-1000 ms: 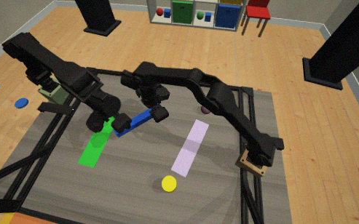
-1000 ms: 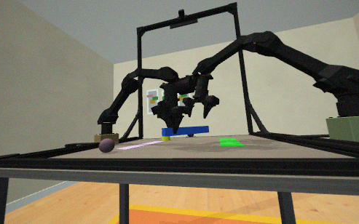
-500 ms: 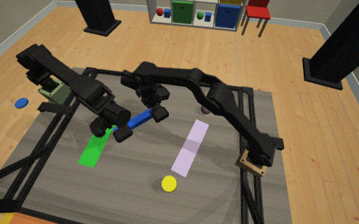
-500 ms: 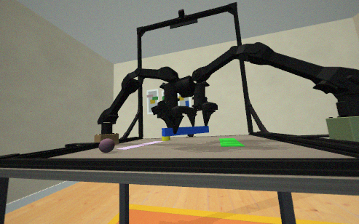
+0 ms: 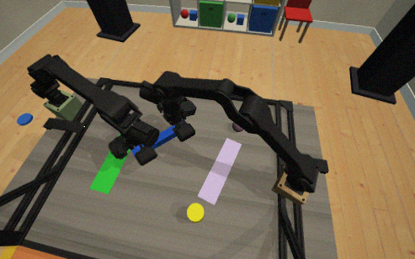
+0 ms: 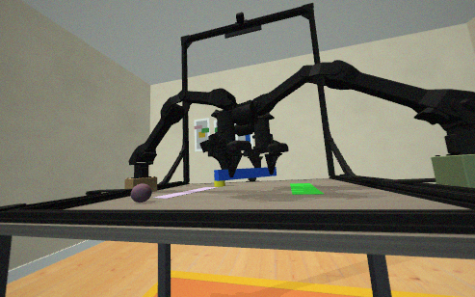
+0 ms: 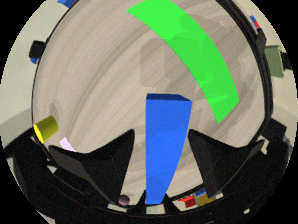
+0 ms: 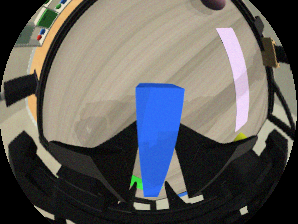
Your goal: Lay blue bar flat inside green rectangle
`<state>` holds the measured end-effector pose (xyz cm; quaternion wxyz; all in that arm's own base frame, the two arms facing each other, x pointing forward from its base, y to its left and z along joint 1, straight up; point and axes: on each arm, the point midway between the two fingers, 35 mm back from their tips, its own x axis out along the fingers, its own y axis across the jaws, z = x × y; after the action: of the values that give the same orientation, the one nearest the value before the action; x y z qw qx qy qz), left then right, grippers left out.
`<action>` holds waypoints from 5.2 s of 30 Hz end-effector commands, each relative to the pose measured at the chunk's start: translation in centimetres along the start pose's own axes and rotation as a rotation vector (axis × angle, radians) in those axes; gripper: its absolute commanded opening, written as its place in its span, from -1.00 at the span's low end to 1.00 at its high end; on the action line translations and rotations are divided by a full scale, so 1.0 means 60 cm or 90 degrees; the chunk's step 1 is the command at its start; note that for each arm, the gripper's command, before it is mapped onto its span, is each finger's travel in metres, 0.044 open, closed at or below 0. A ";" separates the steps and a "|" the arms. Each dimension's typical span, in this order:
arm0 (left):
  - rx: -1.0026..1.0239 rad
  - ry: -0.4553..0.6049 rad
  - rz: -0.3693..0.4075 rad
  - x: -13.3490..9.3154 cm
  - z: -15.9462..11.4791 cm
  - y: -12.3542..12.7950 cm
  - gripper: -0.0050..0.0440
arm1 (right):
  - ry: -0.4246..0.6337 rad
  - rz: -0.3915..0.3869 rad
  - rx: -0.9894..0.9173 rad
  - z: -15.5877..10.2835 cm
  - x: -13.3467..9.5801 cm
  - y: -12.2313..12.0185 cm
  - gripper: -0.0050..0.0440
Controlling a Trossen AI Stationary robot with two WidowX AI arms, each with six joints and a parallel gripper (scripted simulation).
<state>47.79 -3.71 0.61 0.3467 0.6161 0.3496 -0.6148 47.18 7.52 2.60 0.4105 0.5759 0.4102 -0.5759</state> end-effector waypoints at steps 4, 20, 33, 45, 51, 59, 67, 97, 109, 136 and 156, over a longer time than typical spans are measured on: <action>0.002 -0.002 0.002 0.000 0.000 0.001 0.09 | 0.000 0.000 0.002 -0.001 0.000 0.000 -0.80; 0.002 -0.002 0.002 0.000 0.000 0.001 -0.29 | 0.000 0.000 0.002 -0.001 0.000 0.000 -0.80; 0.002 -0.002 0.002 0.000 0.000 0.001 -0.80 | 0.000 0.000 0.002 -0.001 0.000 0.000 0.38; 0.002 -0.002 0.002 0.000 0.000 0.001 -0.80 | 0.000 0.000 0.002 -0.001 0.000 0.000 1.00; 0.002 -0.002 0.002 0.000 0.000 0.001 -0.80 | 0.032 -0.001 0.003 -0.001 -0.016 0.000 1.00; 0.002 -0.002 0.002 0.000 0.000 0.001 -0.80 | 0.111 0.000 0.002 -0.001 -0.058 0.000 1.00; 0.002 -0.002 0.002 0.000 0.000 0.001 -0.80 | 0.130 0.079 -0.092 0.006 -0.099 0.009 1.00; 0.002 -0.002 0.002 0.000 0.000 0.001 -0.80 | 0.001 0.563 -0.586 0.076 -0.328 -0.022 1.00; 0.002 -0.002 0.002 0.000 0.000 0.001 -0.80 | -0.162 0.731 -0.733 0.115 -0.400 -0.067 1.00; 0.002 -0.002 0.002 0.000 0.000 0.001 -0.80 | -0.677 0.950 -0.904 0.203 -0.495 -0.205 1.00; -0.171 -0.003 0.001 -0.004 0.109 0.008 -0.80 | -0.677 0.950 -0.904 0.203 -0.495 -0.205 1.00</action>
<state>45.08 -8.92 0.10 0.4111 0.5670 0.4200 -0.5771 31.58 0.10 32.43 0.9997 0.0020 -0.0260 0.0031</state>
